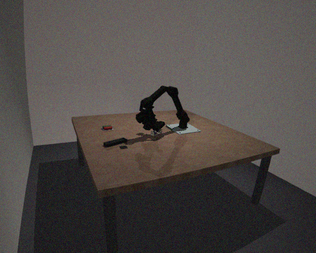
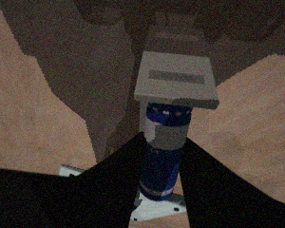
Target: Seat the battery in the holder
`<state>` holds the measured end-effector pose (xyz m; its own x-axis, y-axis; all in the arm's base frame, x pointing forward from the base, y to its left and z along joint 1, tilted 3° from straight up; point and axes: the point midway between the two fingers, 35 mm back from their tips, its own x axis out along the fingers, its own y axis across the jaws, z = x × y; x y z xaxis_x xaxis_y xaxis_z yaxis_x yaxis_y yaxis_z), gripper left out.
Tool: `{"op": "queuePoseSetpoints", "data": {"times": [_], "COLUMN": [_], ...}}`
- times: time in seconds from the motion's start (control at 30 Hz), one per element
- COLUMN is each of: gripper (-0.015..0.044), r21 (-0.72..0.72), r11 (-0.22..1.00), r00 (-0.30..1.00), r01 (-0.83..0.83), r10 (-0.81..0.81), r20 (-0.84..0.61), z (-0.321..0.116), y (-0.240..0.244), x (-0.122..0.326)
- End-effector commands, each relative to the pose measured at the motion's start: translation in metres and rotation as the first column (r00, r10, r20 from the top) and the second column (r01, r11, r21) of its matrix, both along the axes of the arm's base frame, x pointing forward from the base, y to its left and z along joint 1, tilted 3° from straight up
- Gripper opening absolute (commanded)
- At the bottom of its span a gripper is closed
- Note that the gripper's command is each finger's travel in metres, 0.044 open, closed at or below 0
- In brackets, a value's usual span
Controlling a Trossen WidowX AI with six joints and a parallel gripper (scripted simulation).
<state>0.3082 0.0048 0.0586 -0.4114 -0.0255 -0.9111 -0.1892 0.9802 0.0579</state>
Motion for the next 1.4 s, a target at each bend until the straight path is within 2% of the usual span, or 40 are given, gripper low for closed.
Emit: {"op": "queuePoseSetpoints", "data": {"times": [0.0, 1.37], "gripper": [0.0078, 0.0078], "r21": [0.010, 0.056], "r11": [1.000, 0.998], "r00": [0.999, 0.970], "r01": [0.001, 0.007], "r10": [-0.001, -0.020], "r20": [0.043, 0.240], "z": [-0.0002, -0.0060], "y": [0.0004, -0.0013], "x": [0.0025, -0.0046]}}
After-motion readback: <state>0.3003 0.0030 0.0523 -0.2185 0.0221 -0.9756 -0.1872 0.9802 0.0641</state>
